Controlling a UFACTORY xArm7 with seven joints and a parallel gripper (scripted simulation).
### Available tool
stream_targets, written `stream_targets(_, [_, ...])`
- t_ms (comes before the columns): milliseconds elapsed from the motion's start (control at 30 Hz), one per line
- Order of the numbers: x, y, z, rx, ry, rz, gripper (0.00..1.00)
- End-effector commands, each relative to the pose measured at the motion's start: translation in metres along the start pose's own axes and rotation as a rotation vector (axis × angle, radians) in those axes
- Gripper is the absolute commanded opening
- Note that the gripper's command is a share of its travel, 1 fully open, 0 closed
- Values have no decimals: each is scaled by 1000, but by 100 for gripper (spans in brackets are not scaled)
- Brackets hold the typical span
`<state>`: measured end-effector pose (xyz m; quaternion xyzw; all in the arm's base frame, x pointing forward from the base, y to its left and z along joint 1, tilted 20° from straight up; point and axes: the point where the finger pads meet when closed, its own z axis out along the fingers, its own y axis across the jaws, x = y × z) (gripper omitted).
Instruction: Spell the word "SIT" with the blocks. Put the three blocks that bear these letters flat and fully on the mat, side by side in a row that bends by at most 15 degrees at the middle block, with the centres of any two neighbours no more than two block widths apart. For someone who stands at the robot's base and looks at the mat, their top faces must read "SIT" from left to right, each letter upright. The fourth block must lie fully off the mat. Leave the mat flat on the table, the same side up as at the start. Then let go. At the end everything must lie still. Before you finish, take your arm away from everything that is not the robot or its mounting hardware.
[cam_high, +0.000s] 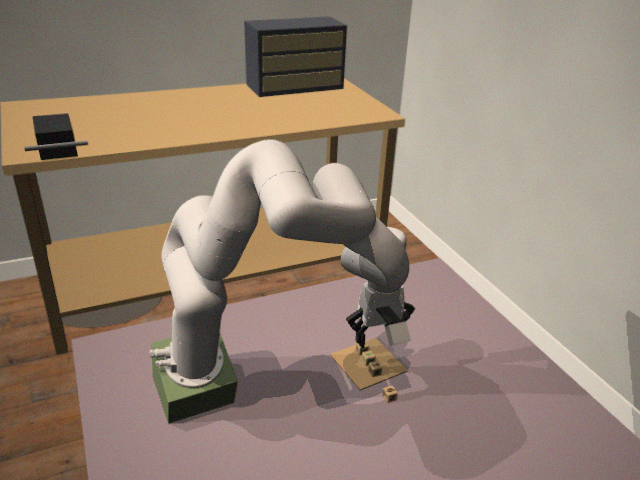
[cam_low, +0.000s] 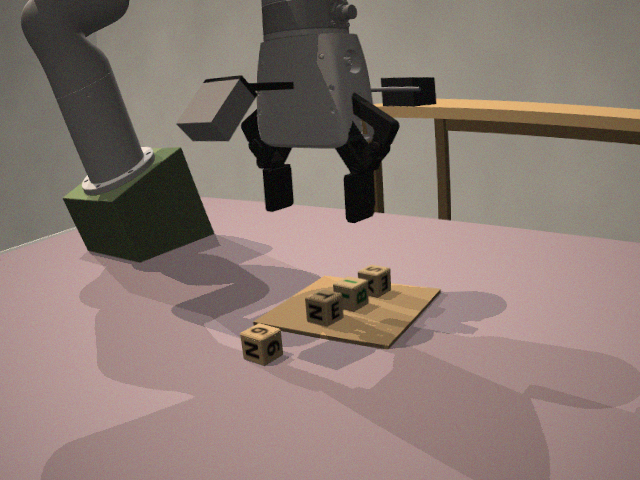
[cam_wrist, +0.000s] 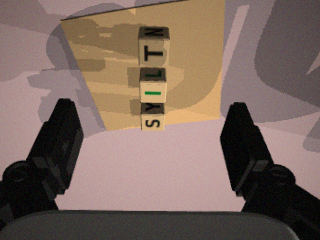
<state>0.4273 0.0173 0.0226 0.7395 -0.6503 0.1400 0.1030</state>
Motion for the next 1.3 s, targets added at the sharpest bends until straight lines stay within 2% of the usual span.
stream_targets(0, [0,-2,-2,4,-1,0,100])
stream_targets(500, [0,-2,-6,4,-1,0,100])
stream_targets(767, [0,-1,-39,4,-1,0,100])
stream_targets(833, [0,-1,-39,4,-1,0,100])
stream_targets(1067, [0,-1,-71,4,-1,0,100])
stream_targets(1267, [0,-1,-84,4,-1,0,100])
